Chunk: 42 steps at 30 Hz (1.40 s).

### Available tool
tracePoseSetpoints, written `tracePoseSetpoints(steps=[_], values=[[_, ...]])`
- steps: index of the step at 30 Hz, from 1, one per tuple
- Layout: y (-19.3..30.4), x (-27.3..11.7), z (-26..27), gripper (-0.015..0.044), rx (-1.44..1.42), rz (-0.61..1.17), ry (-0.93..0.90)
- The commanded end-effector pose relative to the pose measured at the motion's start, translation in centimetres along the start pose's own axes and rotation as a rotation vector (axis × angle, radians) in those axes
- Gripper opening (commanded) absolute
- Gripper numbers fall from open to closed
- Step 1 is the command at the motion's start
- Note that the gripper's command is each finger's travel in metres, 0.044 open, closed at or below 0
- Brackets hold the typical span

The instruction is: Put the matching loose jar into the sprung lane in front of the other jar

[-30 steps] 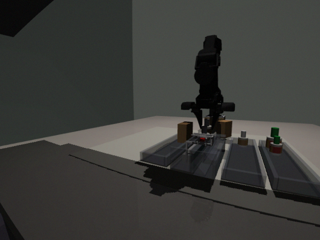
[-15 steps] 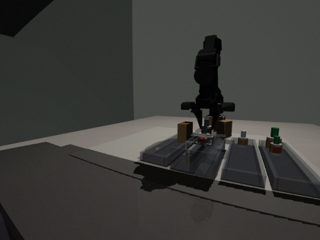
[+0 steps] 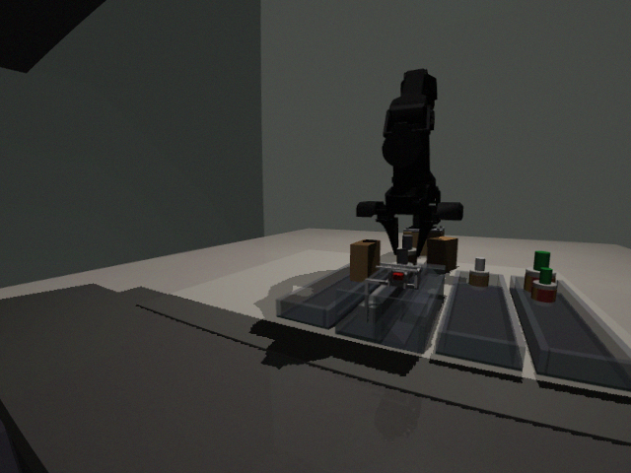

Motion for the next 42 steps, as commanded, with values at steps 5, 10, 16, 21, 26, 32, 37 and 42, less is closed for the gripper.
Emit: tracePoseSetpoints(steps=[5, 10, 16, 21, 26, 32, 37, 42], values=[[-0.4, 0.2, -0.1, 0.0000, -0.004, -0.023, 0.001], [-0.4, 0.4, -0.1, 0.0000, -0.004, -0.023, 0.001], [-0.4, 0.6, -0.1, 0.0000, -0.004, -0.023, 0.001], [-0.4, 0.8, -0.1, 0.0000, -0.004, -0.023, 0.001], [-0.4, 1.0, -0.1, 0.0000, -0.004, -0.023, 0.001], [-0.3, 1.3, -0.1, 0.0000, -0.004, -0.023, 0.001], [-0.3, 1.5, -0.1, 0.0000, -0.004, -0.023, 0.001], [-0.3, 1.7, -0.1, 0.0000, -0.004, -0.023, 0.001]])
Point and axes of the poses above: the point midway between the two fingers, 35 mm back from their tips, its own x axis out along the fingers, its own z axis across the jaws, y = z × x, the point moved 7 cm from there along -x, back along the fingers, and after that the axes turned 11 degrees about -x, right-handed, at the moved point
